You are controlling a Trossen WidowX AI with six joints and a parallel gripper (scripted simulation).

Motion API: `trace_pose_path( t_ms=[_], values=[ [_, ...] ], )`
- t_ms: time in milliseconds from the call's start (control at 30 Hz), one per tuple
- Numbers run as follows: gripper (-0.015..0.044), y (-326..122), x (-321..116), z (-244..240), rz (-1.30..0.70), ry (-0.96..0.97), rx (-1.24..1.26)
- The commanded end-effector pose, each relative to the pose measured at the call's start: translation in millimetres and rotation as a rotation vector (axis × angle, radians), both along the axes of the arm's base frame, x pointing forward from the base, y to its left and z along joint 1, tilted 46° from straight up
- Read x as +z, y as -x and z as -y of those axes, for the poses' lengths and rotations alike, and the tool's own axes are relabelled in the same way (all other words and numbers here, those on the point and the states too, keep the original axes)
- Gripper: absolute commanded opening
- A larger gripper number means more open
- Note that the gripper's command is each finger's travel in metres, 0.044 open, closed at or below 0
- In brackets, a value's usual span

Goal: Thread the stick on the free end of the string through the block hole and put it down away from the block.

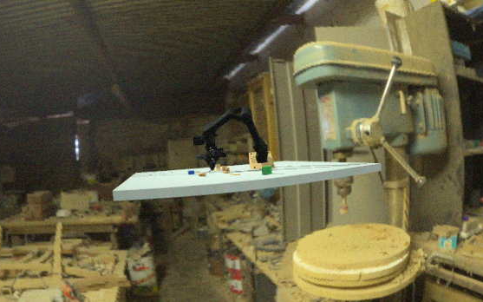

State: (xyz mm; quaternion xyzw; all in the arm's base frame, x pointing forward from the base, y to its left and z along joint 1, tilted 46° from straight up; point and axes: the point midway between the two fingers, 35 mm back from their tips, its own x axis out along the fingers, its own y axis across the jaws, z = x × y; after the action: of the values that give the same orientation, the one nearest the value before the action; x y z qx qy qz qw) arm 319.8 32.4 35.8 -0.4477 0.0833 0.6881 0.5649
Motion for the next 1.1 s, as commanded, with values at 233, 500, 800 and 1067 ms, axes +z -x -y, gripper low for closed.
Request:
trace_pose_path(
  t_ms=[233,500,800,1067],
  values=[
    [0.0000,9,10,-9,0.003,-0.004,-0.004],
    [0.0000,15,16,-16,0.002,-0.005,-0.004],
    [0.0000,22,21,-22,0.002,-0.004,-0.004],
    [0.0000,25,24,-25,0.003,-0.001,-0.006]
  ],
)
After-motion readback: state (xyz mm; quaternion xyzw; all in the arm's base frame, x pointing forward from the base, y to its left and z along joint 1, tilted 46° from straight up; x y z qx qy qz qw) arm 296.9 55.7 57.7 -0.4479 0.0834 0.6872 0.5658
